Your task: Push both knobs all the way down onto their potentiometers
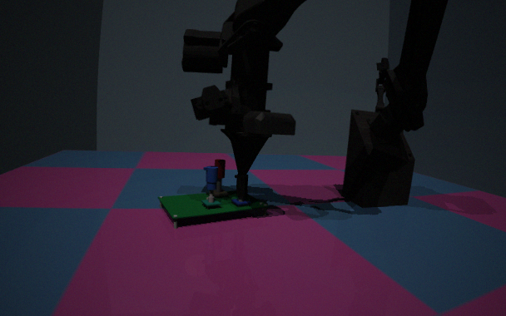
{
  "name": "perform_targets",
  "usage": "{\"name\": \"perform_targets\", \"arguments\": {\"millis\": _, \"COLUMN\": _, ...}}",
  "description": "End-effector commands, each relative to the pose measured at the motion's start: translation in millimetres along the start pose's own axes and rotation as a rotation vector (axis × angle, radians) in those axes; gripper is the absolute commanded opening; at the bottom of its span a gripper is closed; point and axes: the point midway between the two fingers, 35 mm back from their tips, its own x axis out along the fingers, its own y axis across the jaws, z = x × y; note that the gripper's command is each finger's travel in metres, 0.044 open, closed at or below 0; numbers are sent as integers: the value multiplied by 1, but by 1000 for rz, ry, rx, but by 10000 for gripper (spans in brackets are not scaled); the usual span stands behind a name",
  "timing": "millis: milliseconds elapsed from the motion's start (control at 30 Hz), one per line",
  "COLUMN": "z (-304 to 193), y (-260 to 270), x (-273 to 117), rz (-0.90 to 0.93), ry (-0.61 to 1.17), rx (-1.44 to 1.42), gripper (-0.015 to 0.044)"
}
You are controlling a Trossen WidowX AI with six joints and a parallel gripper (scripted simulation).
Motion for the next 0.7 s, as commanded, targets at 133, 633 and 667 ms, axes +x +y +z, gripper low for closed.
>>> {"name": "perform_targets", "arguments": {"millis": 133, "z": 0, "y": 1, "x": 4, "rz": 4, "ry": 4, "rx": 1, "gripper": 0}}
{"name": "perform_targets", "arguments": {"millis": 633, "z": 0, "y": 1, "x": 6, "rz": 4, "ry": 4, "rx": 1, "gripper": 0}}
{"name": "perform_targets", "arguments": {"millis": 667, "z": 0, "y": 1, "x": 6, "rz": 4, "ry": 4, "rx": 1, "gripper": 0}}
